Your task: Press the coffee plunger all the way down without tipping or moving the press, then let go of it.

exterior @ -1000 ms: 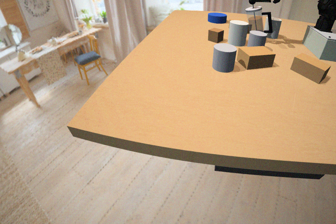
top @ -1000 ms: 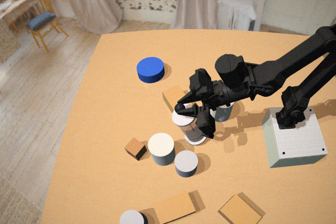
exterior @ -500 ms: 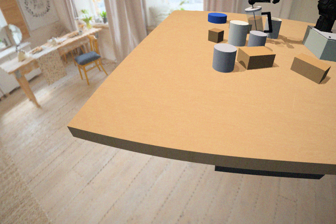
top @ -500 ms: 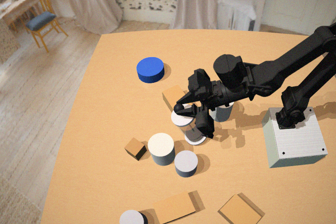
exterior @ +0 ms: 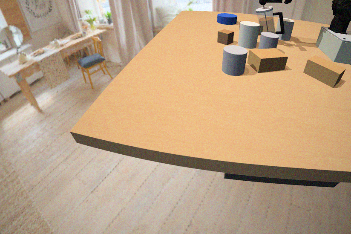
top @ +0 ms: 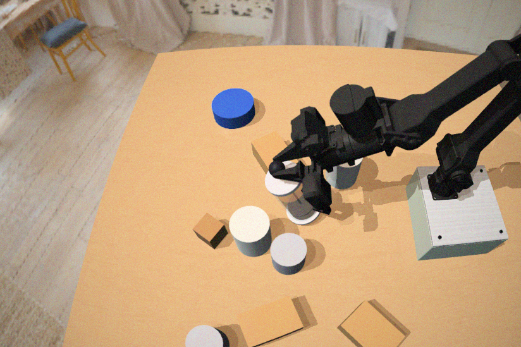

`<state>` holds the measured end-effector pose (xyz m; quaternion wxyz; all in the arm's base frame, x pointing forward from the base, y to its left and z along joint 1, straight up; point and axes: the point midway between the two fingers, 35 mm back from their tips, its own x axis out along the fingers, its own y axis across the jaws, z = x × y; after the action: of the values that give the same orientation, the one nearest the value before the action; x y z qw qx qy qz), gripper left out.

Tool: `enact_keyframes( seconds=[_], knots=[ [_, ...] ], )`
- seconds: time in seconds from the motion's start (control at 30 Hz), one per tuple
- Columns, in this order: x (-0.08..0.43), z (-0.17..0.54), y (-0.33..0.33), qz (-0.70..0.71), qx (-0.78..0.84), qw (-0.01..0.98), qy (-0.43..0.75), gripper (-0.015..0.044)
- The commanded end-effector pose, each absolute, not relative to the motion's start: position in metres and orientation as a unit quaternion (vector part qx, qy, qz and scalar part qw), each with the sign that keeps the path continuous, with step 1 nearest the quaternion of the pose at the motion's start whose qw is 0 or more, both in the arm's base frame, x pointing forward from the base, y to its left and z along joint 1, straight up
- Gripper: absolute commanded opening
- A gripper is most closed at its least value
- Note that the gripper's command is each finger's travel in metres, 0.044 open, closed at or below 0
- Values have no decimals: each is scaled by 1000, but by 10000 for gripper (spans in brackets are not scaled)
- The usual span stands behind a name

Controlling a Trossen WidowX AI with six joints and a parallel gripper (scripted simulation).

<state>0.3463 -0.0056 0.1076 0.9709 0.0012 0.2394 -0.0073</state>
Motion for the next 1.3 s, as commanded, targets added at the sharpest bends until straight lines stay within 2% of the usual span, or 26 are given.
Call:
enact_keyframes(
  seconds=[0.0, 0.37, 0.83, 1.27],
  knots=[
    [346, 107, -6, -7, 1, 971, 240, 151],
    [346, 107, -6, -7, 1, 971, 240, 440],
    [346, 135, -11, -13, -1, 975, 221, 440],
    [280, 183, -7, -11, 5, 968, 251, 440]
  ],
)
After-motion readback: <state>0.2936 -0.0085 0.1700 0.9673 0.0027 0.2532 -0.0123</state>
